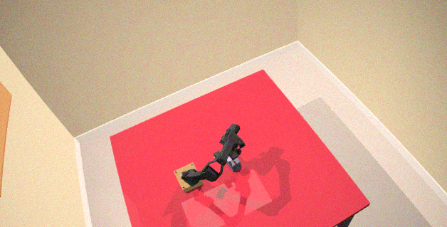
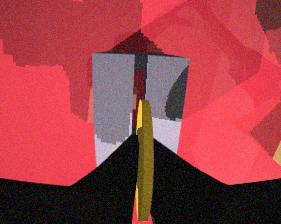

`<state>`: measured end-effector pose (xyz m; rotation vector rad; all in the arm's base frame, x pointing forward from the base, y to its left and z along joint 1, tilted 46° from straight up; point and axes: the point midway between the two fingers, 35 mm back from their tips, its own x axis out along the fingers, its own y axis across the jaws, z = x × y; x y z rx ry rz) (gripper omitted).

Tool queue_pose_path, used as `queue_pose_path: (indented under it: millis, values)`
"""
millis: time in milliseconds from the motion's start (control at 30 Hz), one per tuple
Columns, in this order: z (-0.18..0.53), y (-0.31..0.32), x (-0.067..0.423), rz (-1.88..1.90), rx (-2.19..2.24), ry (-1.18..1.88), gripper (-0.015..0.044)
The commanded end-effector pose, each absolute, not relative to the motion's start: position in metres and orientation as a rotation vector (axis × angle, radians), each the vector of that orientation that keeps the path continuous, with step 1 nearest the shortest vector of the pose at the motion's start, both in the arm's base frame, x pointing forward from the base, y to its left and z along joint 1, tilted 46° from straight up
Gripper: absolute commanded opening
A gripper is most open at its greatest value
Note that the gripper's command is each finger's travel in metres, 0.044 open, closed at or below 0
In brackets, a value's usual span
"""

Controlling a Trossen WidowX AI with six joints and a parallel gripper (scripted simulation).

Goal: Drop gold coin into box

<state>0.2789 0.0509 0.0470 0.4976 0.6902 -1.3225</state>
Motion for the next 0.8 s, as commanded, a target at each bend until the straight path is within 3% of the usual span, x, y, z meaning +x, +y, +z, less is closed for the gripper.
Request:
queue_pose_path:
  millis: [0, 700, 767]
  values:
    - [0.0455, 0.0485, 0.2795, -1.323, 0.494, 0.69, 0.0]
    - [0.0393, 0.0425, 0.2803, -1.323, 0.494, 0.69, 0.0]
    - [0.0406, 0.0446, 0.2799, -1.322, 0.498, 0.69, 0.0053]
